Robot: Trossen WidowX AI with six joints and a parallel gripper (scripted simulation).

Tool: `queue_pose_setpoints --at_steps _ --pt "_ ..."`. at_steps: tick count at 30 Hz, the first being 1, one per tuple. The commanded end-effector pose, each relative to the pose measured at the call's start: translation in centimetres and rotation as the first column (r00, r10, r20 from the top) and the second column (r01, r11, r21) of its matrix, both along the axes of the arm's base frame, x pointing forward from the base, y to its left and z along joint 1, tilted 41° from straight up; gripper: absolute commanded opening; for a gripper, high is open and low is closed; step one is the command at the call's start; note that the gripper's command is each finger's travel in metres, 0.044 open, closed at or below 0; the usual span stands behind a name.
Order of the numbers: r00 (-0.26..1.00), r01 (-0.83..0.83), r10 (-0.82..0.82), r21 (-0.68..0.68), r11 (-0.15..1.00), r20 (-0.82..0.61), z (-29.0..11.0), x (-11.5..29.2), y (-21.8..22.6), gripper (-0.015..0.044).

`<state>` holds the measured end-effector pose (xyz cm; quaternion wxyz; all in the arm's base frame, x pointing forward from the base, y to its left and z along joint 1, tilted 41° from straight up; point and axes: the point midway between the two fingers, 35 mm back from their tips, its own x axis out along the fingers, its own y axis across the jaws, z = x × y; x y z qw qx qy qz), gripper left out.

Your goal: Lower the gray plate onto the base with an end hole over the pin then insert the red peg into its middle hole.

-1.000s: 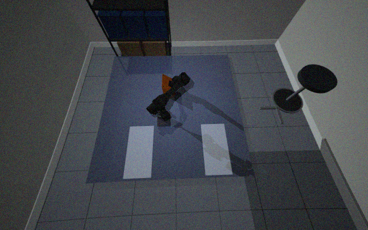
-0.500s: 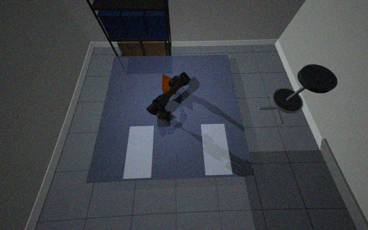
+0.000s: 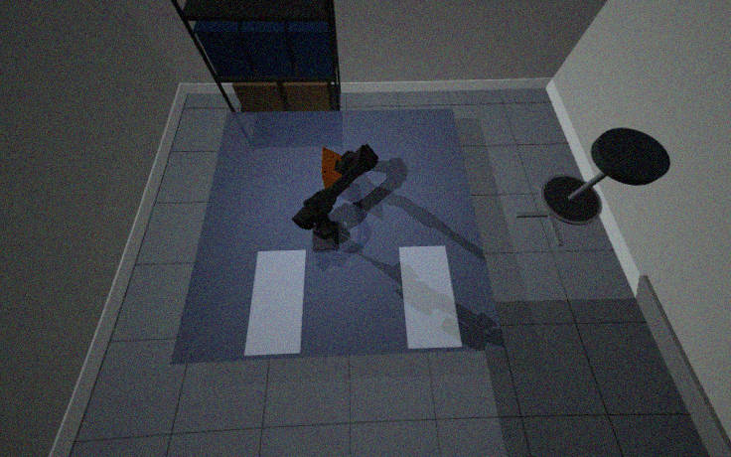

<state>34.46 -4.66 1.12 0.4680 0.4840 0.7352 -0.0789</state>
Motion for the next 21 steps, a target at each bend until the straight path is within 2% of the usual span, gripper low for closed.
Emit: queue_pose_setpoints --at_steps 1,21 --pt "1.0 0.0 0.0 0.0 1.0 0.001 0.04 0.02 -0.02 0.0" --pt "1.0 0.0 0.0 0.0 1.0 0.001 -0.03 -0.23 0.22 0.0"
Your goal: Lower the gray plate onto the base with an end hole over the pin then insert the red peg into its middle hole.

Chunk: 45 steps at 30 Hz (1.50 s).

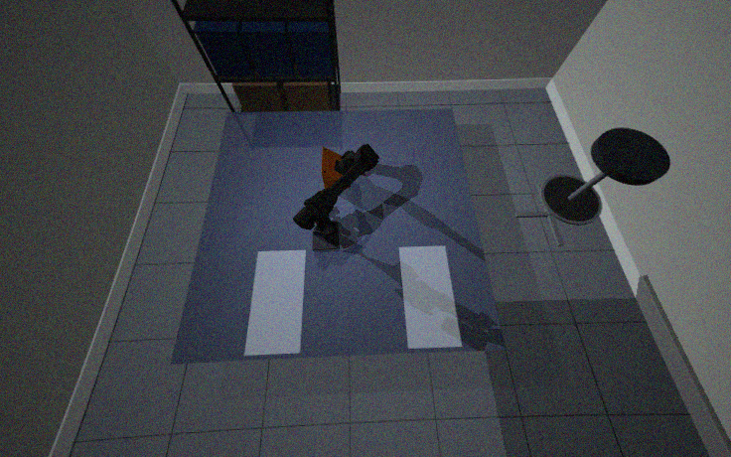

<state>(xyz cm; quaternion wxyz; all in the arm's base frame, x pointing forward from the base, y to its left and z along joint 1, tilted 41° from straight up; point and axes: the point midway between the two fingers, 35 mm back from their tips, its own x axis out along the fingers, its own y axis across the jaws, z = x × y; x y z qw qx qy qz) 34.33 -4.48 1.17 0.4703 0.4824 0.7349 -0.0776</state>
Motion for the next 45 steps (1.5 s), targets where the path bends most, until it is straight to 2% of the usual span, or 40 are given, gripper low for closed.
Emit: queue_pose_setpoints --at_steps 1,17,23,45 --pt "1.0 0.003 -0.003 0.002 1.0 -0.004 -0.09 -0.1 0.05 0.0" --pt "1.0 -0.002 0.002 0.0 1.0 -0.001 -0.09 -0.01 0.07 0.0" --pt "1.0 -0.002 0.002 0.0 1.0 -0.001 -0.09 -0.01 0.07 0.015" --pt "1.0 0.009 -0.009 0.006 1.0 -0.011 0.5 -0.24 -0.5 0.015"
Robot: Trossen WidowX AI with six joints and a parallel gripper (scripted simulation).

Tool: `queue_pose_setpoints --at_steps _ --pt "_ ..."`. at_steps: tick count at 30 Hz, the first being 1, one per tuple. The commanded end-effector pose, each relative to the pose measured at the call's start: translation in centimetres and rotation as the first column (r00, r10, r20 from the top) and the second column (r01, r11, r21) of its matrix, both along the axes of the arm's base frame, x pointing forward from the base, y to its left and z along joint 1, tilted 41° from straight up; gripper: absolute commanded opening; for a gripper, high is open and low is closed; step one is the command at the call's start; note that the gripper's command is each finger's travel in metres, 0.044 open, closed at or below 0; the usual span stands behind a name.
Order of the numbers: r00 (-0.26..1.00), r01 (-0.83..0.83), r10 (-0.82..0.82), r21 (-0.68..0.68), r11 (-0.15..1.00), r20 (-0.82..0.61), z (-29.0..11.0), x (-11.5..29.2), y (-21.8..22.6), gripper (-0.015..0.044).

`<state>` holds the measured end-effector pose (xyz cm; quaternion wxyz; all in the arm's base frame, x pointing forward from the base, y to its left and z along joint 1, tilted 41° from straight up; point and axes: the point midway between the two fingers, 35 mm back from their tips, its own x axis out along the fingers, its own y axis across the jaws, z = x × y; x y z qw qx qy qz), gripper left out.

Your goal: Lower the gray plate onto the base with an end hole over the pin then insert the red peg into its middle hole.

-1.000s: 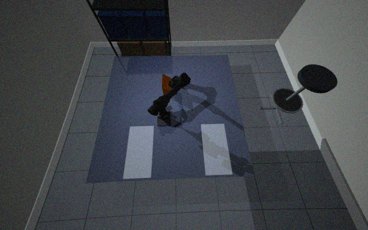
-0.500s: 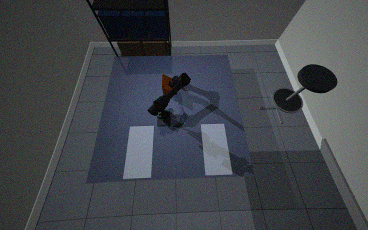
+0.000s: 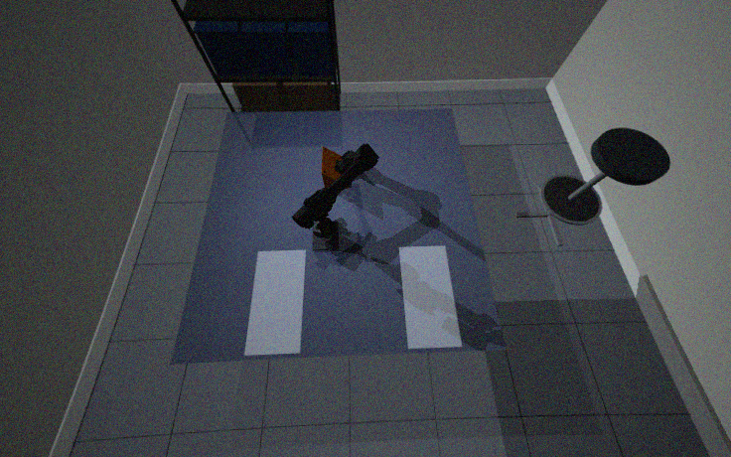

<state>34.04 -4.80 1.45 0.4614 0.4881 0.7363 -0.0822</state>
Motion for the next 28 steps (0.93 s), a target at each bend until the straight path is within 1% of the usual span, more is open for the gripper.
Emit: queue_pose_setpoints --at_steps 1,28 --pt "1.0 -0.003 0.003 -0.002 1.0 0.007 0.3 0.0 -0.2 0.015" --pt "1.0 -0.003 0.003 -0.002 1.0 0.006 1.8 -0.4 -1.2 0.015"
